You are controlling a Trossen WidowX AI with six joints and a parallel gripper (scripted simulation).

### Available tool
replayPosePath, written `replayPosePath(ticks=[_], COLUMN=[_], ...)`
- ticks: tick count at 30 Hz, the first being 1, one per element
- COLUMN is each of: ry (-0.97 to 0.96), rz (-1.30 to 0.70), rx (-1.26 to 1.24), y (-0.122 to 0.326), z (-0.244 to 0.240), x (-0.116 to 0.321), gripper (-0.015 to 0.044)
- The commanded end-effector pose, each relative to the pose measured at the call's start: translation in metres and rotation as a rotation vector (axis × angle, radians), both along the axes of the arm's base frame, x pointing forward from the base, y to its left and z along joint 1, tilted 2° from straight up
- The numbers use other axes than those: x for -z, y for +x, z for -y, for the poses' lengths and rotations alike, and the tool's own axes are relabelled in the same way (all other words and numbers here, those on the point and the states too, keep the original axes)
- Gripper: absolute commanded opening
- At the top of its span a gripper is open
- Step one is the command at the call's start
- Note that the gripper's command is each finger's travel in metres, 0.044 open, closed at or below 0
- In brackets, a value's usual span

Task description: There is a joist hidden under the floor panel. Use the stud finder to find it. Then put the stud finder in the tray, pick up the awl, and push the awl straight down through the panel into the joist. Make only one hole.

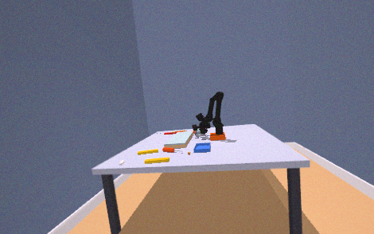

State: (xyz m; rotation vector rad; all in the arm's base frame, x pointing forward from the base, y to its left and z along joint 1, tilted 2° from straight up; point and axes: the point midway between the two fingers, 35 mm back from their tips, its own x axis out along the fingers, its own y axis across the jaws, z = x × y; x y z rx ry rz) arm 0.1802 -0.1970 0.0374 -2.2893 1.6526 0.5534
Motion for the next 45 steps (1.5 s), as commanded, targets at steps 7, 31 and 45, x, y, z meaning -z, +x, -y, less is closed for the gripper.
replayPosePath(ticks=[7, 31, 45], ry=[-0.004, 0.001, 0.001], rz=[0.000, -0.001, -0.001], rx=[-0.004, -0.002, -0.002], y=[0.0014, -0.0007, -0.0007], z=[-0.0025, -0.0071, -0.0071], x=[0.0050, 0.0092, 0.0092], gripper=[0.0315, 0.0379, 0.0379])
